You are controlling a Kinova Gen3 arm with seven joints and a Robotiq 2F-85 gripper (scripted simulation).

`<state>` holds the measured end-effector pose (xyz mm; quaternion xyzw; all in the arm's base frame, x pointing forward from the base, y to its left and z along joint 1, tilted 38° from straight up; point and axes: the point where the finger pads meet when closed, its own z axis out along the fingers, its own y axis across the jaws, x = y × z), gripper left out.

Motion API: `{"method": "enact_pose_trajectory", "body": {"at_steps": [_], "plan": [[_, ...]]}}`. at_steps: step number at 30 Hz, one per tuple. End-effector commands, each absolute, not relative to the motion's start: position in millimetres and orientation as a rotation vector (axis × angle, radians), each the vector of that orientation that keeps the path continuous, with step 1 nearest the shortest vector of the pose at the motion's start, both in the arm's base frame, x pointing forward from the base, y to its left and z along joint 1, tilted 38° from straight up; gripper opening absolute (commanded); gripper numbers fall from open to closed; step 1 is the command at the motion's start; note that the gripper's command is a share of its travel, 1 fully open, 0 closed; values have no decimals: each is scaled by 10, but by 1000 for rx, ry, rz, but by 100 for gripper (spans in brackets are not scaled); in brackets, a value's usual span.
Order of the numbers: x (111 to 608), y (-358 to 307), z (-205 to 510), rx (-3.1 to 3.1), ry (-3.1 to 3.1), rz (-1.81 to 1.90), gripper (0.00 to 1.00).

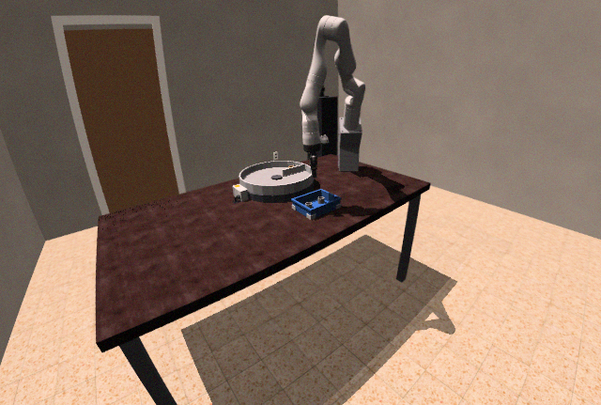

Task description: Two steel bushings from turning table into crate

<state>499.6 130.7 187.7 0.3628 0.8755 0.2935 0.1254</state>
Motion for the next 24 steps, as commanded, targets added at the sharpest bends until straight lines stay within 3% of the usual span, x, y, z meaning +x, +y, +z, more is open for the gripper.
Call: {"method": "enact_pose_trajectory", "body": {"at_steps": [1,24], "plan": [[4969,1297,1900,879,2580,824,100],[4900,1323,1910,493,2629,748,100]]}}
